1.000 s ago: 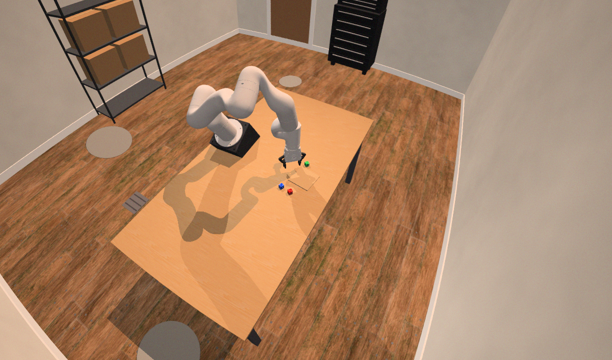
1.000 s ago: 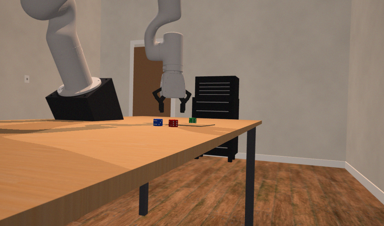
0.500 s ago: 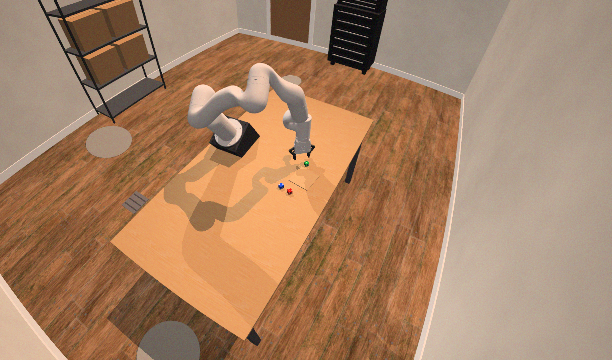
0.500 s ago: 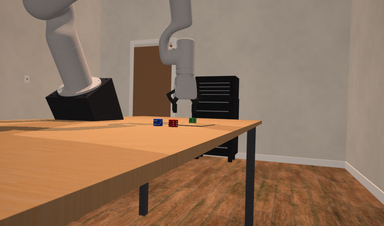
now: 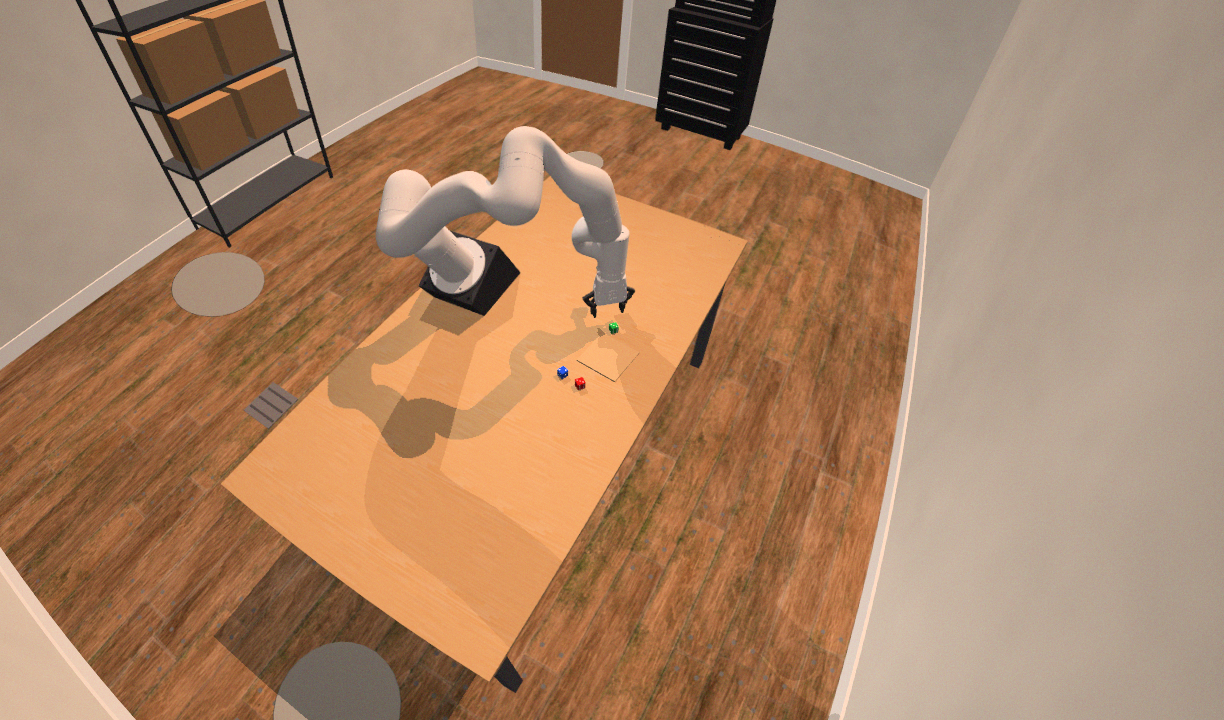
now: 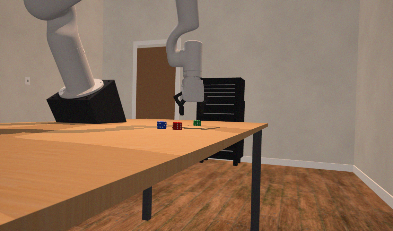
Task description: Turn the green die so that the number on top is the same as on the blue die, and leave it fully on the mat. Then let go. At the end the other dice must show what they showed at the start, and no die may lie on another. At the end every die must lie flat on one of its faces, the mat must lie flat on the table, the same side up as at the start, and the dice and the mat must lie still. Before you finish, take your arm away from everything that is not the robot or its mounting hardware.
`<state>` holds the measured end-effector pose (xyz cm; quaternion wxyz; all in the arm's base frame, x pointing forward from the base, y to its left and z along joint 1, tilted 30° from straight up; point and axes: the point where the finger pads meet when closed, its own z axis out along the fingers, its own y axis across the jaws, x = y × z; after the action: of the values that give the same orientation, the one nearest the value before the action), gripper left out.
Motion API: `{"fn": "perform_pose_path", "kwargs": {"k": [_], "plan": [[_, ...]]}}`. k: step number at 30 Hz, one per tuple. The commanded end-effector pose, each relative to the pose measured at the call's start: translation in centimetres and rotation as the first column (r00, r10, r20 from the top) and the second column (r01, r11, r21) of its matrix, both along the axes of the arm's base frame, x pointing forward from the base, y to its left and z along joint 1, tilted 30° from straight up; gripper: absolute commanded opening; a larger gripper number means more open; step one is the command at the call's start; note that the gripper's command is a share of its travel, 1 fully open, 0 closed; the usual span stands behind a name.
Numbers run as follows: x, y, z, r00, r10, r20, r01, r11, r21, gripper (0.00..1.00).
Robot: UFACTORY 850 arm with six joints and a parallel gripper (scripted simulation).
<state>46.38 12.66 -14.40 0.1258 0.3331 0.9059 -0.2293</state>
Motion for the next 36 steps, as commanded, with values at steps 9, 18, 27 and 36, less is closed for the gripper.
{"fn": "perform_pose_path", "kwargs": {"k": [9,18,27,36], "plan": [[0.08,0.10,0.03,1.000,0.000,0.001,0.000,1.000,0.001,1.00],[0.08,0.10,0.03,1.000,0.000,0.001,0.000,1.000,0.001,1.00],[0.08,0.10,0.03,1.000,0.000,0.001,0.000,1.000,0.001,1.00],[0.05,0.28,0.35,1.000,0.000,0.001,0.000,1.000,0.001,1.00]]}}
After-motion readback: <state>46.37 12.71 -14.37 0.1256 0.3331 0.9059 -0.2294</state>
